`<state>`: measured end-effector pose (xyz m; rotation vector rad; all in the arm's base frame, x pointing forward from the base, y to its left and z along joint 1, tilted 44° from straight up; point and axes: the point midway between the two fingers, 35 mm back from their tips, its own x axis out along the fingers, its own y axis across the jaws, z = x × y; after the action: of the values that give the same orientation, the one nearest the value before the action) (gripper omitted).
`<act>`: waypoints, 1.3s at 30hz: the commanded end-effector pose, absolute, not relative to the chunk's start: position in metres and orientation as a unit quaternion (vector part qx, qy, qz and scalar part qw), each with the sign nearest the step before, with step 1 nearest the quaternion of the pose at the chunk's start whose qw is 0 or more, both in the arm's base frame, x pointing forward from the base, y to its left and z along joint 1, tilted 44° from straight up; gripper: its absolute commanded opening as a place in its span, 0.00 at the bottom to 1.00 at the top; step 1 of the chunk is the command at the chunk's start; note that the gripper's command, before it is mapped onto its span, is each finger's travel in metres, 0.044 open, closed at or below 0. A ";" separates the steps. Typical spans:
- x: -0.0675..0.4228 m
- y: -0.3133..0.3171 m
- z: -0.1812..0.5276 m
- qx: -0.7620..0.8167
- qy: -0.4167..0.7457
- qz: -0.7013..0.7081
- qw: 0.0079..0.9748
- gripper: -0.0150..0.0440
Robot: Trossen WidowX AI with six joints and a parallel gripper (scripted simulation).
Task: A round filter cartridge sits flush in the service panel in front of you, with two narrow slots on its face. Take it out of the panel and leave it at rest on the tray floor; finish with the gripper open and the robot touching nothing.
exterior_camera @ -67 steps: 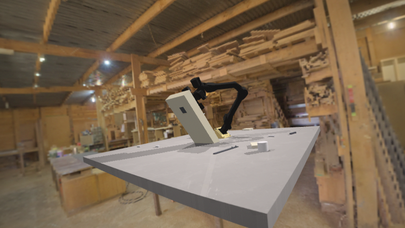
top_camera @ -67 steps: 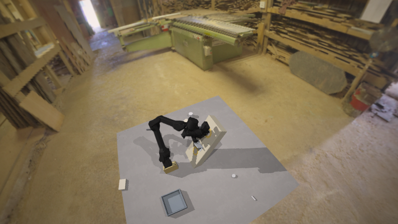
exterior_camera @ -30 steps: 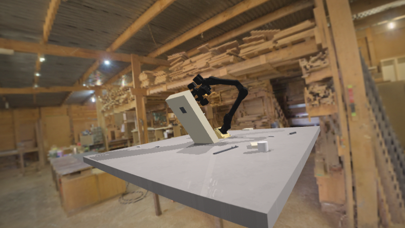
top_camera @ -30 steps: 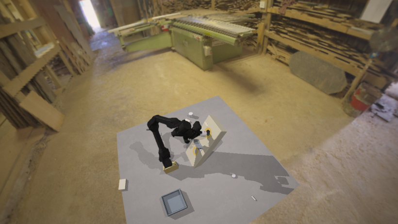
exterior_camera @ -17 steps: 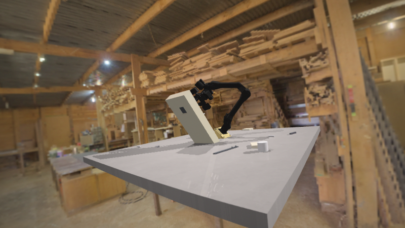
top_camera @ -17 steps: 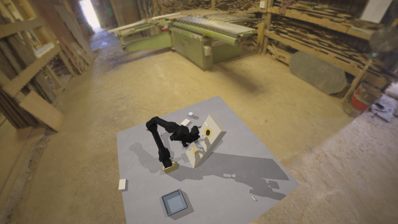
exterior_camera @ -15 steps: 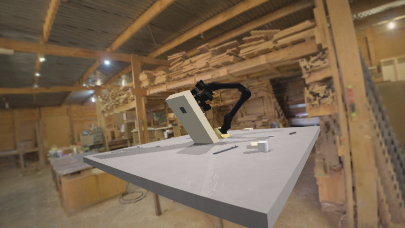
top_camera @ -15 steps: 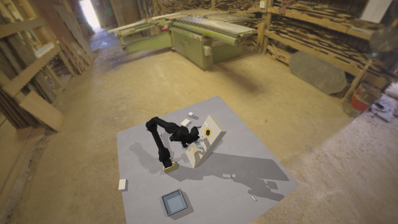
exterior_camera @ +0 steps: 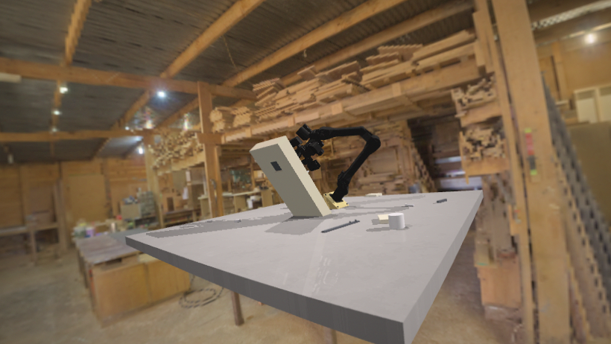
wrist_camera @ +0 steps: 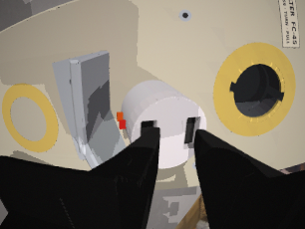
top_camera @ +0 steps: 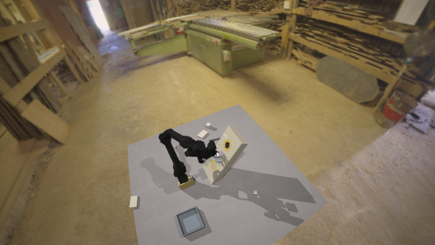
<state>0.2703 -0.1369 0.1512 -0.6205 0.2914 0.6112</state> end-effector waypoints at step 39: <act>0.279 -0.170 0.177 0.184 0.402 0.251 0.861 0.77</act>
<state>0.2938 -0.1965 0.2047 -0.0044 0.6076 0.5805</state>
